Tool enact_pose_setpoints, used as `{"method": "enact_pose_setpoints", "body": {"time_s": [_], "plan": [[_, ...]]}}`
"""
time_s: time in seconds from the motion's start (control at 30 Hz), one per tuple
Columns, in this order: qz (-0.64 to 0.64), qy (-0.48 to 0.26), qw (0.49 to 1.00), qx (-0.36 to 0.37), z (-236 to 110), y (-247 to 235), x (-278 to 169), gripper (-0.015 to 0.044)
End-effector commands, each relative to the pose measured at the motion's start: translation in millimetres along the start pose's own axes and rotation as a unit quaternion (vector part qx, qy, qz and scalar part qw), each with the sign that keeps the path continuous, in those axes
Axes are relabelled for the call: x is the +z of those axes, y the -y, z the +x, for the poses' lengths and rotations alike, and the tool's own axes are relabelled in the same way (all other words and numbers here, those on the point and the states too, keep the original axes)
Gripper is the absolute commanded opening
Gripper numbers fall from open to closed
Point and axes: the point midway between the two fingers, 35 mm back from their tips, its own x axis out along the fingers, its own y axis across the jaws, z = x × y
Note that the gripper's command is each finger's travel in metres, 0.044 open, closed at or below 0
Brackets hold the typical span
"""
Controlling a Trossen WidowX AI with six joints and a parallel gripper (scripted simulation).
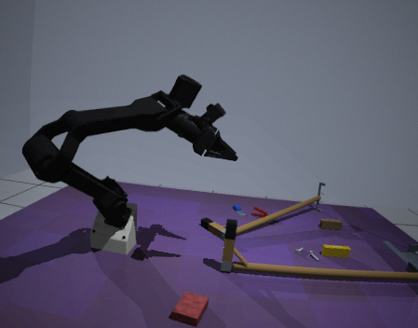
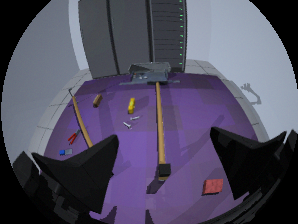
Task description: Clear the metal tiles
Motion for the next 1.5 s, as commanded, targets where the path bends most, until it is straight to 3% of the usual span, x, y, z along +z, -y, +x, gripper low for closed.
{"method": "enact_pose_setpoints", "body": {"time_s": [0.0, 0.93, 1.47], "plan": [[-0.003, -0.029, 1.000, 0.001, 14, -2, -19, 0.0440], [0.021, -0.210, 0.978, 0.002, 74, 6, -137, 0.0440], [0.024, -0.221, 0.975, 0.004, 57, 4, -119, 0.0440]]}}
